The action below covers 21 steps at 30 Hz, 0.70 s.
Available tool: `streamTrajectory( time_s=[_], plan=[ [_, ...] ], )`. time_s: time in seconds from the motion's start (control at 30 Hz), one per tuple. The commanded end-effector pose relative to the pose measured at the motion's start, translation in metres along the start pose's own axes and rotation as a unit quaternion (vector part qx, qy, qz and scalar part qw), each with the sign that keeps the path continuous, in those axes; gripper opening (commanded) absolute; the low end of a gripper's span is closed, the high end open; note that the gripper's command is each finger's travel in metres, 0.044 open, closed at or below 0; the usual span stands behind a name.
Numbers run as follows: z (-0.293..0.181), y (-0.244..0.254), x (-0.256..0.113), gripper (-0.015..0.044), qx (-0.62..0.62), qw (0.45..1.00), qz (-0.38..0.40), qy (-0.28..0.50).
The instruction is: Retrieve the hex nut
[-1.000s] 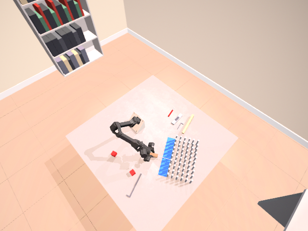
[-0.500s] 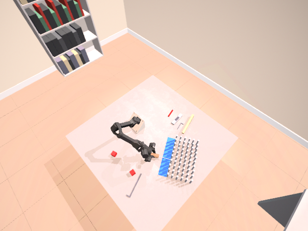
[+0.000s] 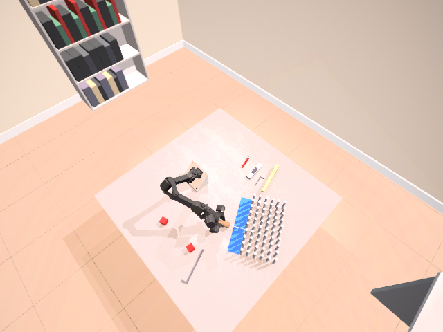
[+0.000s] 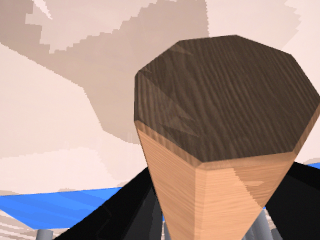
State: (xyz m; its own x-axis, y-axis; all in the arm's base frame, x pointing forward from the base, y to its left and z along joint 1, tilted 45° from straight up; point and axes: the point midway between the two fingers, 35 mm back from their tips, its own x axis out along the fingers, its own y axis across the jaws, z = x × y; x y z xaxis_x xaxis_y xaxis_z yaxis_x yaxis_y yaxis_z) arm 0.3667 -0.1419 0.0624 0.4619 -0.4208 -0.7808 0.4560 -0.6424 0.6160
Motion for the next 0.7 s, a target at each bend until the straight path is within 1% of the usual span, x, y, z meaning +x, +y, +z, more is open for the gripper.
streamTrajectory(
  time_s=[0.0, 0.67],
  plan=[
    [-0.006, 0.004, 0.0, 0.0, 0.002, 1.0, 0.006, 0.004],
    [-0.018, 0.004, 0.008, 0.0, 0.002, 1.0, 0.006, 0.004]
  ],
)
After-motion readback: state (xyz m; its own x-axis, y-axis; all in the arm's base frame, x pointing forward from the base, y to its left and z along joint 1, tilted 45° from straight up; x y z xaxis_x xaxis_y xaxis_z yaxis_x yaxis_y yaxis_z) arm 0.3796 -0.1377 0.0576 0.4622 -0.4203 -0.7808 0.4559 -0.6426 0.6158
